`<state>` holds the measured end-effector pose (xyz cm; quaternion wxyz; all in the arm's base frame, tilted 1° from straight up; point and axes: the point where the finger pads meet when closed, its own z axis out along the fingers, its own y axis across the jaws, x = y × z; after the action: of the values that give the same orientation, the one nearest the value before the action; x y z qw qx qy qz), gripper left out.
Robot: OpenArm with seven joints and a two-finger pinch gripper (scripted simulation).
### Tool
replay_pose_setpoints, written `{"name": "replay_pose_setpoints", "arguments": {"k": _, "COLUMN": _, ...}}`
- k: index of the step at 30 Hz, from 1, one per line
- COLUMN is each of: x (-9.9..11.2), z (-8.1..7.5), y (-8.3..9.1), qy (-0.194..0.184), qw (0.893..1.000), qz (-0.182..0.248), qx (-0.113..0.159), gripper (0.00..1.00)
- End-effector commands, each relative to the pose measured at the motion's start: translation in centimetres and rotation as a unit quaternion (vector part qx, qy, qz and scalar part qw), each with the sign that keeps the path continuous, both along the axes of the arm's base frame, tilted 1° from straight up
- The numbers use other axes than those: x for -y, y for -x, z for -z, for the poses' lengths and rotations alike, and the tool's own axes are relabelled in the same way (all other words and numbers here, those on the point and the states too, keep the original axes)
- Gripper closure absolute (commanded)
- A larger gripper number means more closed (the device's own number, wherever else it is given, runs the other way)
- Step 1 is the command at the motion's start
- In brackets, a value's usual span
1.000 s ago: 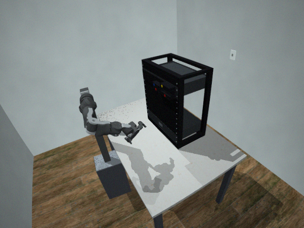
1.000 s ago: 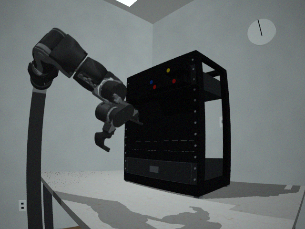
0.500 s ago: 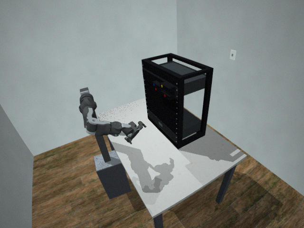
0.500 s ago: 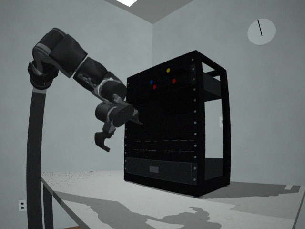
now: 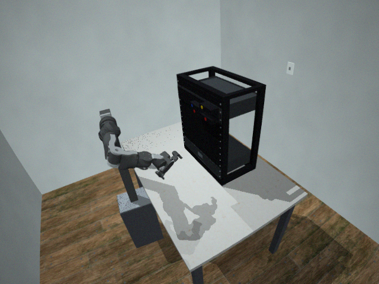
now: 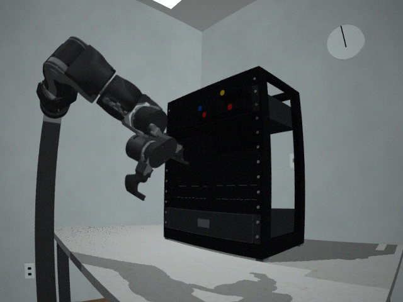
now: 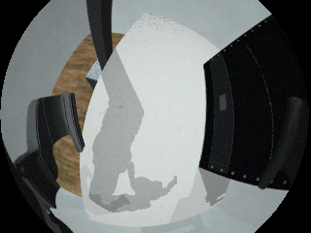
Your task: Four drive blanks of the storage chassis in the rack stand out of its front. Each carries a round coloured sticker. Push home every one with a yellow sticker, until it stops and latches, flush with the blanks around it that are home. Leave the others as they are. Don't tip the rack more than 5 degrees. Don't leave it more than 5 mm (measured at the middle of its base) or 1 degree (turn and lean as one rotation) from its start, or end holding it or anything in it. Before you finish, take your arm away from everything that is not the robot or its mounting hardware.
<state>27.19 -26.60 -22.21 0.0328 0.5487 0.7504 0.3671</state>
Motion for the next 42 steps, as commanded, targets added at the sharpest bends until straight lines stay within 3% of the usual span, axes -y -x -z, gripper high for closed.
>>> {"name": "replay_pose_setpoints", "arguments": {"k": 1, "x": 0.0, "z": -0.2, "y": -0.1, "qy": 0.0, "qw": 1.0, "qz": 0.0, "qx": 0.003, "gripper": 0.0}}
{"name": "replay_pose_setpoints", "arguments": {"k": 15, "x": -2.6, "z": -1.3, "y": -1.6, "qy": 0.006, "qw": 0.999, "qz": -0.036, "qx": 0.028, "gripper": 0.0}}
{"name": "replay_pose_setpoints", "arguments": {"k": 20, "x": -5.2, "z": -2.9, "y": -3.0, "qy": 0.011, "qw": 0.996, "qz": -0.066, "qx": 0.062, "gripper": 0.0}}
{"name": "replay_pose_setpoints", "arguments": {"k": 25, "x": -8.2, "z": -5.5, "y": -4.5, "qy": 0.018, "qw": 0.989, "qz": -0.094, "qx": 0.113, "gripper": 0.0}}
{"name": "replay_pose_setpoints", "arguments": {"k": 30, "x": -10.8, "z": -9.0, "y": -5.7, "qy": 0.024, "qw": 0.978, "qz": -0.105, "qx": 0.179, "gripper": 0.0}}
{"name": "replay_pose_setpoints", "arguments": {"k": 32, "x": -10.8, "z": -9.0, "y": -5.7, "qy": 0.024, "qw": 0.978, "qz": -0.105, "qx": 0.179, "gripper": 0.0}}
{"name": "replay_pose_setpoints", "arguments": {"k": 37, "x": -12.2, "z": -13.2, "y": -6.4, "qy": 0.03, "qw": 0.963, "qz": -0.089, "qx": 0.253, "gripper": 0.0}}
{"name": "replay_pose_setpoints", "arguments": {"k": 42, "x": -11.9, "z": -17.4, "y": -6.3, "qy": 0.034, "qw": 0.944, "qz": -0.046, "qx": 0.325, "gripper": 0.0}}
